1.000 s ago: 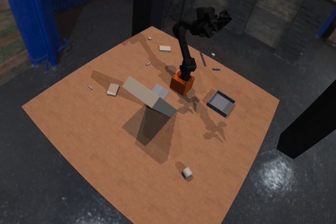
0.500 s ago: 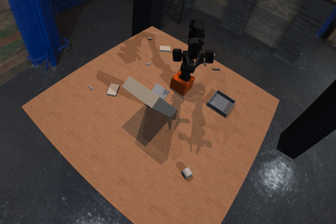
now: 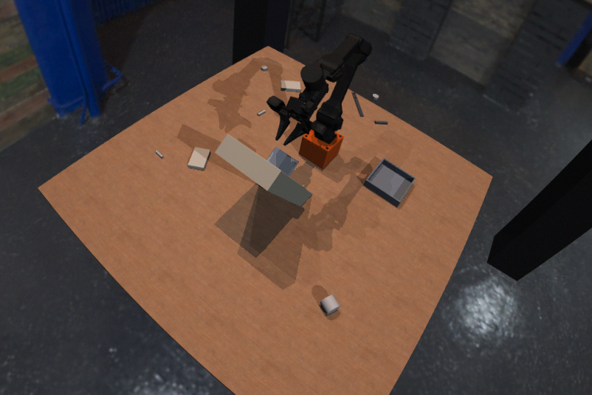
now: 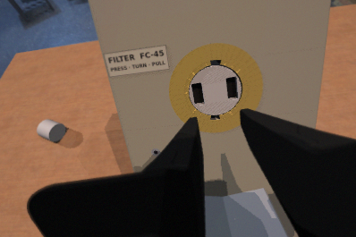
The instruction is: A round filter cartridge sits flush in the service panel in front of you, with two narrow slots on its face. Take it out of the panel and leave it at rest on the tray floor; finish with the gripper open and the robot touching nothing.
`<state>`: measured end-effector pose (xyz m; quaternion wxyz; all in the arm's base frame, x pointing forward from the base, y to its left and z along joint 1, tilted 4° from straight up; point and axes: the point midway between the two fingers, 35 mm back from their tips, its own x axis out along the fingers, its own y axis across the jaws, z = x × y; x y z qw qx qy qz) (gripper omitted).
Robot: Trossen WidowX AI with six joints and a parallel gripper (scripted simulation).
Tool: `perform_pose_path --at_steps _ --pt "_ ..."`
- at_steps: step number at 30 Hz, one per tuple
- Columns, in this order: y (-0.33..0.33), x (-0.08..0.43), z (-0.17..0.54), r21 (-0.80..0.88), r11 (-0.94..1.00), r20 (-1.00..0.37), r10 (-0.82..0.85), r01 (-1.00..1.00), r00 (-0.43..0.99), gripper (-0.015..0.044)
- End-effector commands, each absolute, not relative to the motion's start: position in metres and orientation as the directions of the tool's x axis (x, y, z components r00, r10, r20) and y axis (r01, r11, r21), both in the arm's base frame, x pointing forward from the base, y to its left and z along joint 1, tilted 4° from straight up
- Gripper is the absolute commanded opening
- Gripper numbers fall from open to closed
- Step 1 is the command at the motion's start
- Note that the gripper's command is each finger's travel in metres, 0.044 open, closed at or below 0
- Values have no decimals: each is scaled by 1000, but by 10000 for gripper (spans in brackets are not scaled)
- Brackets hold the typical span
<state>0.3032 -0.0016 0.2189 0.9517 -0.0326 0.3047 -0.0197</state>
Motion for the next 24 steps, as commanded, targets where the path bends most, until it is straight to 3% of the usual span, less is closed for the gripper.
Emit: perform_pose_path --at_steps 1,24 --pt "-8 303 215 -93 995 -598 -80 30 798 115" --pt "-10 326 200 -93 995 -596 -80 30 799 115"
